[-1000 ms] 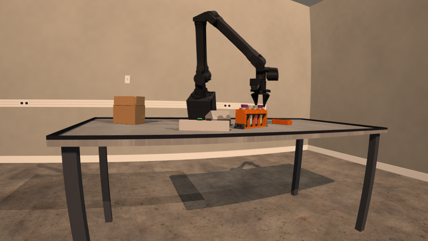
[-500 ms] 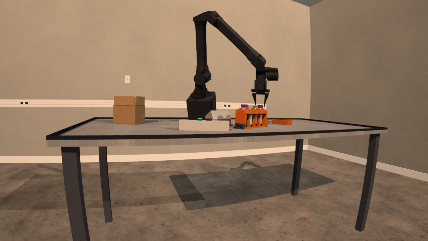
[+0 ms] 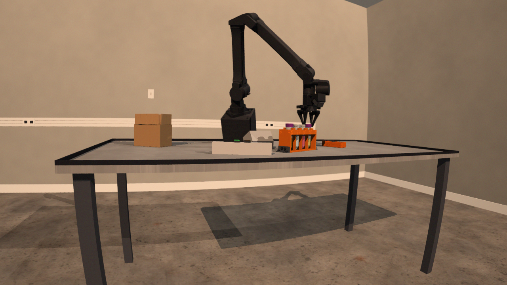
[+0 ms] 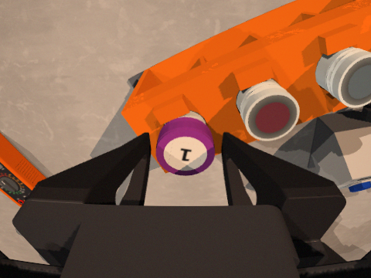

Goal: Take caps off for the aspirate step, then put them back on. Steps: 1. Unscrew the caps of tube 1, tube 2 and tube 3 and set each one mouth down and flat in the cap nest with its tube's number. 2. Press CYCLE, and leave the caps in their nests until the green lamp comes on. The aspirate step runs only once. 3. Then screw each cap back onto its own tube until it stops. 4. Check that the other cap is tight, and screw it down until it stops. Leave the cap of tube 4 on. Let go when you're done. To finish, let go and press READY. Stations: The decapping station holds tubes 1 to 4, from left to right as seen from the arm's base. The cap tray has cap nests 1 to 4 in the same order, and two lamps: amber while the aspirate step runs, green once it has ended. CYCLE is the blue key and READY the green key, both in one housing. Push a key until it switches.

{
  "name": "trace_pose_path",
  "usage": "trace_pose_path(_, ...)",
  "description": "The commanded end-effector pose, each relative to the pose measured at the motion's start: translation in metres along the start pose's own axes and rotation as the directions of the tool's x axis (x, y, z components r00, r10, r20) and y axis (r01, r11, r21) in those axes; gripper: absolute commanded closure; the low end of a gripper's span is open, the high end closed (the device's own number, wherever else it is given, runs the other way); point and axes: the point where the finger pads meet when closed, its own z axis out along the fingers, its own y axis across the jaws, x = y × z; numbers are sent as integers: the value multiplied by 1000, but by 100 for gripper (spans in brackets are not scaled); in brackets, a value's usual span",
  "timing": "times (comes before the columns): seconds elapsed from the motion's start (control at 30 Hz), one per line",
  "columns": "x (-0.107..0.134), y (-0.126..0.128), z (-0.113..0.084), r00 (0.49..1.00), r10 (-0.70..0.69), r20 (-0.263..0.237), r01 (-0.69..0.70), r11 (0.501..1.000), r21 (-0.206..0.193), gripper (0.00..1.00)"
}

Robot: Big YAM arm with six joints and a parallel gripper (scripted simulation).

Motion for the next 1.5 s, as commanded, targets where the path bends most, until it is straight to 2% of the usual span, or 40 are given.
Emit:
trace_pose_path(0.0, -6, 12, -7, 962, -274, 13, 274, 962, -20, 51)
trace_pose_path(0.07, -6, 12, -7, 935, -354, 14, 354, 935, -19, 51)
trace_pose_path(0.17, -6, 12, -7, 930, -366, 15, 367, 930, -19, 51)
trace_pose_path(0.23, -6, 12, -7, 857, -515, 18, 515, 857, -17, 51)
trace_pose_path(0.27, -6, 12, -7, 857, -516, 18, 516, 856, -17, 51)
trace_pose_path(0.3, -6, 12, -7, 812, -584, 19, 584, 812, -15, 51)
trace_pose_path(0.33, -6, 12, -7, 811, -585, 19, 585, 811, -15, 51)
trace_pose_path(0.37, -6, 12, -7, 761, -649, 20, 649, 761, -13, 51)
trace_pose_path(0.4, -6, 12, -7, 759, -651, 20, 651, 759, -13, 51)
trace_pose_path(0.43, -6, 12, -7, 704, -709, 21, 710, 704, -12, 51)
trace_pose_path(0.47, -6, 12, -7, 702, -711, 22, 712, 702, -12, 51)
trace_pose_path(0.5, -6, 12, -7, 643, -765, 22, 766, 643, -10, 51)
trace_pose_path(0.53, -6, 12, -7, 641, -767, 22, 768, 641, -10, 51)
trace_pose_path(0.57, -6, 12, -7, 578, -816, 23, 816, 578, -8, 51)
trace_pose_path(0.6, -5, 12, -7, 574, -819, 23, 819, 574, -8, 51)
trace_pose_path(0.63, -5, 12, -7, 508, -861, 23, 861, 508, -6, 51)
trace_pose_path(0.73, -5, 13, -7, 502, -865, 24, 865, 502, -6, 51)
trace_pose_path(0.8, -4, 13, -7, 351, -936, 24, 936, 351, -3, 51)
trace_pose_path(0.83, -3, 13, -6, 349, -937, 24, 937, 349, -3, 51)
trace_pose_path(0.87, -3, 14, -6, 274, -961, 24, 962, 274, -1, 51)
trace_pose_path(0.9, -3, 13, -6, 269, -963, 23, 963, 269, -1, 51)
trace_pose_path(0.93, -3, 13, -6, 195, -981, 23, 981, 195, 1, 51)
trace_pose_path(0.97, -3, 13, -6, 189, -982, 22, 982, 189, 0, 51)
trace_pose_path(1.0, -3, 13, -6, 114, -993, 22, 993, 114, 2, 51)
trace_pose_path(1.03, -2, 13, -5, 106, -994, 22, 994, 106, 2, 51)
trace_pose_path(1.07, -2, 13, -5, 33, -999, 21, 999, 33, 3, 51)
trace_pose_path(1.1, -2, 13, -5, 22, -1000, 21, 1000, 22, 3, 51)
trace_pose_path(1.13, -2, 13, -5, -49, -999, 20, 999, -49, 5, 51)
trace_pose_path(1.17, -1, 13, -5, -62, -998, 21, 998, -62, 5, 51)
trace_pose_path(1.2, -1, 13, -5, -131, -991, 19, 991, -131, 6, 51)
trace_pose_path(1.3, -1, 12, -5, -144, -989, 20, 990, -144, 6, 51)
trace_pose_path(1.33, -1, 12, -5, -226, -974, 19, 974, -226, 7, 51)
trace_pose_path(1.37, -1, 12, -5, -259, -966, 19, 966, -258, 7, 51)
trace_pose_path(1.47, 0, 12, -3, -257, -966, 18, 966, -257, 6, 51)
